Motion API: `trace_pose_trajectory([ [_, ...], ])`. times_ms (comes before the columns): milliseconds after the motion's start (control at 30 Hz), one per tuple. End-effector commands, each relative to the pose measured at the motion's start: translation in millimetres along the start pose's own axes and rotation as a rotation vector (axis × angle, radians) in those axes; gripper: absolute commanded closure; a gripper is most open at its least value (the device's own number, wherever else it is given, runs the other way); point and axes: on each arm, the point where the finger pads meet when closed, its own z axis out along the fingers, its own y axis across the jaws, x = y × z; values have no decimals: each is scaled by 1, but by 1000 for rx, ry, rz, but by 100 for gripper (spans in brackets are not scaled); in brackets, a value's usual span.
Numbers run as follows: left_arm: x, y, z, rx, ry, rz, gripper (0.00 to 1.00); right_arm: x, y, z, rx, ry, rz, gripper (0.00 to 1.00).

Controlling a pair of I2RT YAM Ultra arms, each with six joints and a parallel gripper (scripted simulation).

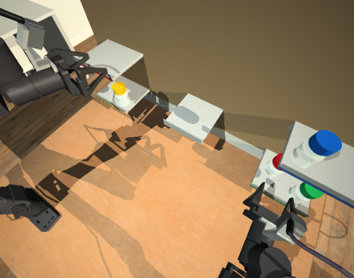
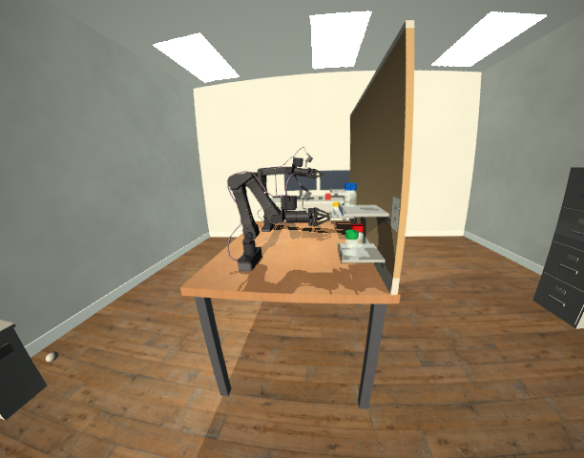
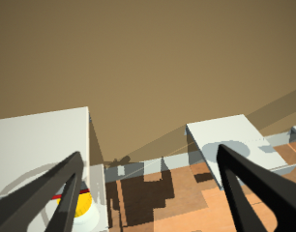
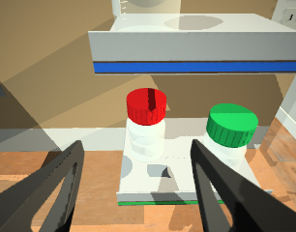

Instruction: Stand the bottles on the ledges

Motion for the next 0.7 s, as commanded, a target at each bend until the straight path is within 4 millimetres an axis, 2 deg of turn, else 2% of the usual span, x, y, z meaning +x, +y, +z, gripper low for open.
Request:
trace_pose_trajectory([
  [0,2,-67,40,142,5,13,0,-29,-3,26,-1,-162,-11,19],
  [100,25,-136,58,266,42,37,0,-13,-5,42,1,-162,-12,19],
  [167,25,-136,58,266,42,37,0,-13,-5,42,1,-162,-12,19],
  [300,67,-242,66,443,98,79,0,31,-7,62,3,-114,-12,19],
  [433,104,-319,56,567,137,115,0,64,-8,73,4,-83,-11,19],
  [533,125,-356,46,628,159,135,0,82,-8,76,5,-55,-10,19],
  [667,141,-376,40,653,185,154,0,96,-9,79,6,-28,-4,19],
])
